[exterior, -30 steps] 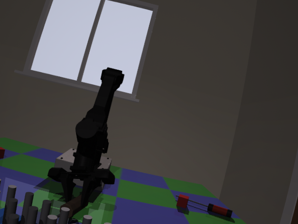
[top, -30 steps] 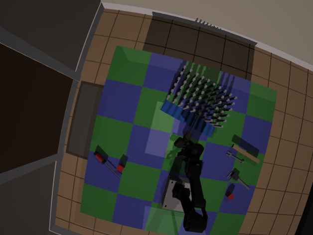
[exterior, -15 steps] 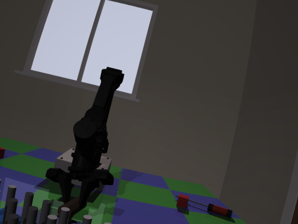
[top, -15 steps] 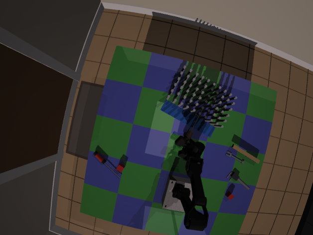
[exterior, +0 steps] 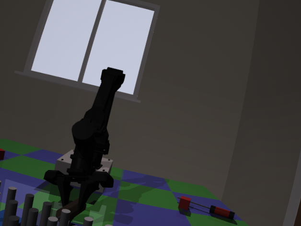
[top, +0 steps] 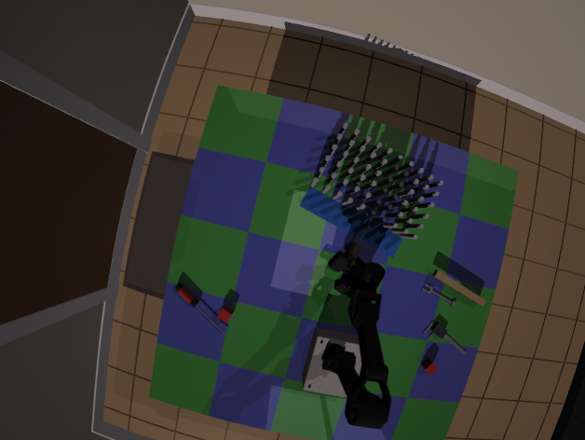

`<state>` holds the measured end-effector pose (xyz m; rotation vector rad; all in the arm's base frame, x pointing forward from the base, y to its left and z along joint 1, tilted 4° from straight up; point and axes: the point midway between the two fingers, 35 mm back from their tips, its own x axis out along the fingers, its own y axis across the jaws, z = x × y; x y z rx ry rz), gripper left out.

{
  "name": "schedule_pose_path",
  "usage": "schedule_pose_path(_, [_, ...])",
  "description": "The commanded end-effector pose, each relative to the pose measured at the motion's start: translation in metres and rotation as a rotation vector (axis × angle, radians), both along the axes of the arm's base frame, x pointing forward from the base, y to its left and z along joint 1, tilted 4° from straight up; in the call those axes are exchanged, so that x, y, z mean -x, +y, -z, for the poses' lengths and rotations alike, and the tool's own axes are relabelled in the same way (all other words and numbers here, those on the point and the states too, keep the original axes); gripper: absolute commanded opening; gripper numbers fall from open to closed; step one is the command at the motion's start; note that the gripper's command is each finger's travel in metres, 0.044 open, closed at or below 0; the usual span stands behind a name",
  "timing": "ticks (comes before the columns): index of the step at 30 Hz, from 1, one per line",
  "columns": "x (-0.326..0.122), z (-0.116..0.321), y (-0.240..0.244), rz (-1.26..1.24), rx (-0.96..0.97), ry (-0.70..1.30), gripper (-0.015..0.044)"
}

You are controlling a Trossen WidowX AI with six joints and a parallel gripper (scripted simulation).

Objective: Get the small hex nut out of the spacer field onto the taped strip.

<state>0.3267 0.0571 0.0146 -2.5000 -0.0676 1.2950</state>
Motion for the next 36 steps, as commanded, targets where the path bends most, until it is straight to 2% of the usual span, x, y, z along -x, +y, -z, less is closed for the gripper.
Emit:
schedule_pose_path(1, [-0.006,-0.004,0.001,-0.008,-0.001,-0.013,0.0000])
schedule_pose_path(36, [-0.028,-0.006,-0.002,-0.008,0.000,-0.016,0.0000])
